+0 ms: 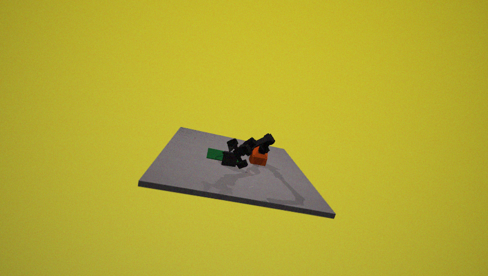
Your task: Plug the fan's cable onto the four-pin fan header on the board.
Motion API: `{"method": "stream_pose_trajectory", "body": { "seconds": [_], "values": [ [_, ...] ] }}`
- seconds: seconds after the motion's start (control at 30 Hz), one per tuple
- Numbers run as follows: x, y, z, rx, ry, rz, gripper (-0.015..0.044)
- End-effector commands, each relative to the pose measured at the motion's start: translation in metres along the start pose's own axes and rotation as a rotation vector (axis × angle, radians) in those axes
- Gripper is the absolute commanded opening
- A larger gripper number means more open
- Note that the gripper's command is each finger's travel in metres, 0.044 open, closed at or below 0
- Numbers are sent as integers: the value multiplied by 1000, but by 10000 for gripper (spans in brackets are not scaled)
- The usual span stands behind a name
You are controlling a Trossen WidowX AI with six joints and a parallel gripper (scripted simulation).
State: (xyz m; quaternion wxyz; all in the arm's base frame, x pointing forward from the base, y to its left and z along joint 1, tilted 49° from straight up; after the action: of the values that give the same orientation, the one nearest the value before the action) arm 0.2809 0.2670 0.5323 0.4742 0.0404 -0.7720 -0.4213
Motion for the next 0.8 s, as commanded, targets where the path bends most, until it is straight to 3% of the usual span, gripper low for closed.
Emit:
{"method": "stream_pose_trajectory", "body": {
  "seconds": [0.0, 0.1, 0.4, 0.77],
  "values": [
    [0, 0, 0, 0, 0, 0, 426],
    [0, 0, 0, 0, 0, 0, 440],
    [-76, -33, -46, 2, -297, 327, 210],
    [-166, -122, -114, 138, -616, 799, 210]
  ]
}}
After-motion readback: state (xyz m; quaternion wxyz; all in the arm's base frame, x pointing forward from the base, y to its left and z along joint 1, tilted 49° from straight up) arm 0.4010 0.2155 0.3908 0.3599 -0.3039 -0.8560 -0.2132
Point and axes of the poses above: the point midway between the two fingers, 35 mm back from their tips, its own y axis out along the fingers, its own z axis across the jaws, x = y × z, the point moved 10 cm from there along -y, back along the fingers, and after that the axes turned 11 degrees about y, right-handed, at the moved point
